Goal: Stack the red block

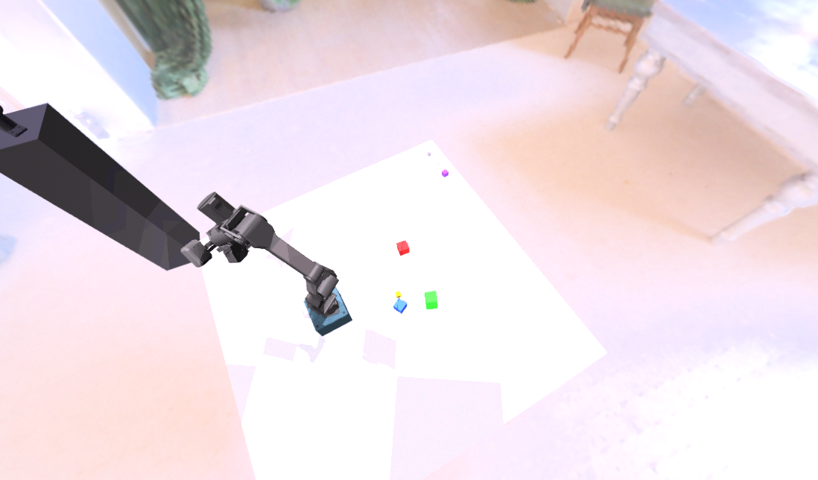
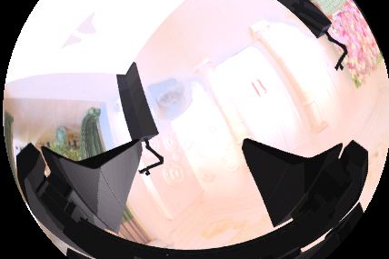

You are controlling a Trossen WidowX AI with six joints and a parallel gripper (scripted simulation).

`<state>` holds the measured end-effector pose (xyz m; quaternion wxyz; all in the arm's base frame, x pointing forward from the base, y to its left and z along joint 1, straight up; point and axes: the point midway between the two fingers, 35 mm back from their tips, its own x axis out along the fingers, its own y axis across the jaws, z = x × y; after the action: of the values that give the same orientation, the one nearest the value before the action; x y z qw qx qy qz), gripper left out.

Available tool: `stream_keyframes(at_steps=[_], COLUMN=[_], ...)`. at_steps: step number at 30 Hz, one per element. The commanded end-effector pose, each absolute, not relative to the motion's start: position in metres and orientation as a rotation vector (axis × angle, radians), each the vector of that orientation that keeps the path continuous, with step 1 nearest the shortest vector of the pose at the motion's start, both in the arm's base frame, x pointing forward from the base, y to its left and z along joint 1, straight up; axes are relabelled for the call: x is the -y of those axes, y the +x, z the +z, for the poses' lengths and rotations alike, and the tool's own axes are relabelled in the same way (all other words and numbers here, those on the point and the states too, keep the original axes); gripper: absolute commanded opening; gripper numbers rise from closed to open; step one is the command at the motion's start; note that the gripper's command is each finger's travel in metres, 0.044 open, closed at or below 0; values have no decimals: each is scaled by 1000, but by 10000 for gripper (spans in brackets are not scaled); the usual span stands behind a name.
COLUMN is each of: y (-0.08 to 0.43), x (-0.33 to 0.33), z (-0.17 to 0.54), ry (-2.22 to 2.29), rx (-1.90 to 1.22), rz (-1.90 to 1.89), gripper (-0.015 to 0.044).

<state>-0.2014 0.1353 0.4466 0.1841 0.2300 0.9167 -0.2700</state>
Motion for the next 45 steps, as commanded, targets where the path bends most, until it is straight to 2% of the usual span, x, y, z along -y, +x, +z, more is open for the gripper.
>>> stream_keyframes(at_steps=[1,2,10,18,30,35,40,45], y=[-201,-201,-185,-146,-54,-5,19,67], x=[-137,-142,-207,-273,-345,-363,-369,-375], z=[446,445,420,388,338,310,297,275], ry=[658,688,1062,1476,2009,2222,2314,2449], rx=[-2582,-2575,-2363,-1990,-1242,-881,-664,-163], rz=[-768,-786,-1241,-1791,-2480,-2661,-2761,-2971], gripper=[426,440,440,440,440,440,440,440])
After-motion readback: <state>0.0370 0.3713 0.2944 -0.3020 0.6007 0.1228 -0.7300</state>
